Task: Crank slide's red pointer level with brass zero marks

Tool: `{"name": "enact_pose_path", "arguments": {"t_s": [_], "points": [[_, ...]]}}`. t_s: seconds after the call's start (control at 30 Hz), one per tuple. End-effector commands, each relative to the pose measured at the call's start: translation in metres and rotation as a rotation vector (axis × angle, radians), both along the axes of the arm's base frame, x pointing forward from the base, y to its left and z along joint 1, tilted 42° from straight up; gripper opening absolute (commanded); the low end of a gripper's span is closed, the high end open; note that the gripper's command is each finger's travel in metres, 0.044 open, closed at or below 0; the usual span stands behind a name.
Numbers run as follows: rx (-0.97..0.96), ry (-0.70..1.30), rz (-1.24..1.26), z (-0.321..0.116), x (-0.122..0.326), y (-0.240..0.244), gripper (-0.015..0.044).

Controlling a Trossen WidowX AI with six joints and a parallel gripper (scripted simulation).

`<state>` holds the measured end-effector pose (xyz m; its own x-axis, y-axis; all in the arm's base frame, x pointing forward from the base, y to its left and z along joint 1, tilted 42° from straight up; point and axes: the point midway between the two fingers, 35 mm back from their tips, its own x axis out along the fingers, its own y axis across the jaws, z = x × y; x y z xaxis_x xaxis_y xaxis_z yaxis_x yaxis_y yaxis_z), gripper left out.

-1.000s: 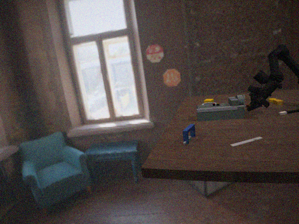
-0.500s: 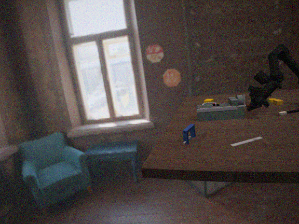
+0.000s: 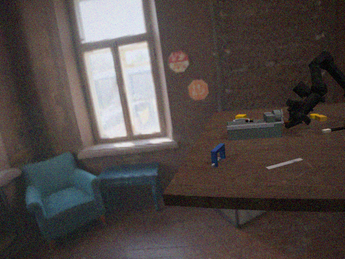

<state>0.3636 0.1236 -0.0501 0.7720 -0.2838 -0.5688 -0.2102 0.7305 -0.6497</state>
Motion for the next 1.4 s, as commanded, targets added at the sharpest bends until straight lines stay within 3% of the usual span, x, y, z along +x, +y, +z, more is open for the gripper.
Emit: {"name": "enact_pose_path", "arguments": {"t_s": [0.0,0.63,1.17,1.37], "points": [[-0.008,-0.003,-0.001,0.001,0.0,-0.001,0.0],[0.0,0.0,0.0,0.0,0.0,0.0,0.0],[0.0,0.0,0.0,0.0,0.0,0.0,0.042],[0.002,0.001,-0.001,0.012,-0.001,0.012,0.044]]}}
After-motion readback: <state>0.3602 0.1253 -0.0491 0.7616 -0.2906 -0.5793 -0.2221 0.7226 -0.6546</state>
